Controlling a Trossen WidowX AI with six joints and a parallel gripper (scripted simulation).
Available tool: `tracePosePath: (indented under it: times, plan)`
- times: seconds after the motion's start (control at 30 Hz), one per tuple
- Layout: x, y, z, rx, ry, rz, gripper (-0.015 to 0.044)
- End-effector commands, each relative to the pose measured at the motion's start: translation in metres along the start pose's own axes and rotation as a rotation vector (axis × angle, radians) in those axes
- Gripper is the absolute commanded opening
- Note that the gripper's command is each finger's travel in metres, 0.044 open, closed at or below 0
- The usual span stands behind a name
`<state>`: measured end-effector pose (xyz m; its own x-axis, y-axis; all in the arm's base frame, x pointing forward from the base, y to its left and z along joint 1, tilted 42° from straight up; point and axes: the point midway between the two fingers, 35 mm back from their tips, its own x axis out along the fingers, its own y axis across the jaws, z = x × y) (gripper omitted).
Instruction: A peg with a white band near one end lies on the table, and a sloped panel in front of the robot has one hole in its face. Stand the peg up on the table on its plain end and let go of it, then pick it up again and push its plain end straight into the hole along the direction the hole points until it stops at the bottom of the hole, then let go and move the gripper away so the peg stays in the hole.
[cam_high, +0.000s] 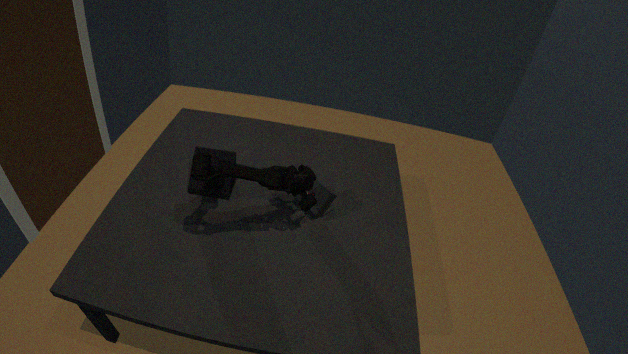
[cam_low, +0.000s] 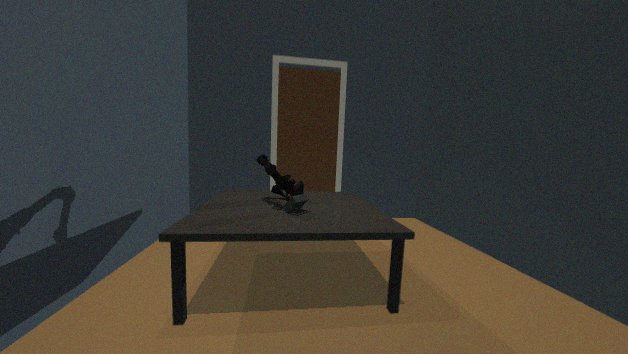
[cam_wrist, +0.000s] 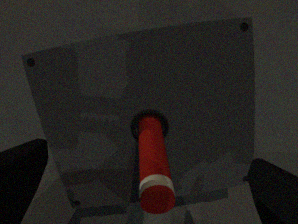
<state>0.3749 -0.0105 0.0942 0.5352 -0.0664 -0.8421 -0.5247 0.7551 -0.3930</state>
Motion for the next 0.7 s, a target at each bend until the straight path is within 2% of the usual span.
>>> tracePosePath:
  times: [0.0, 0.67]
  plan:
    - [-0.009, -0.002, 0.002, 0.005, -0.005, -0.006, 0.0440]
    - [-0.044, -0.002, 0.003, 0.002, -0.001, 0.000, 0.0440]
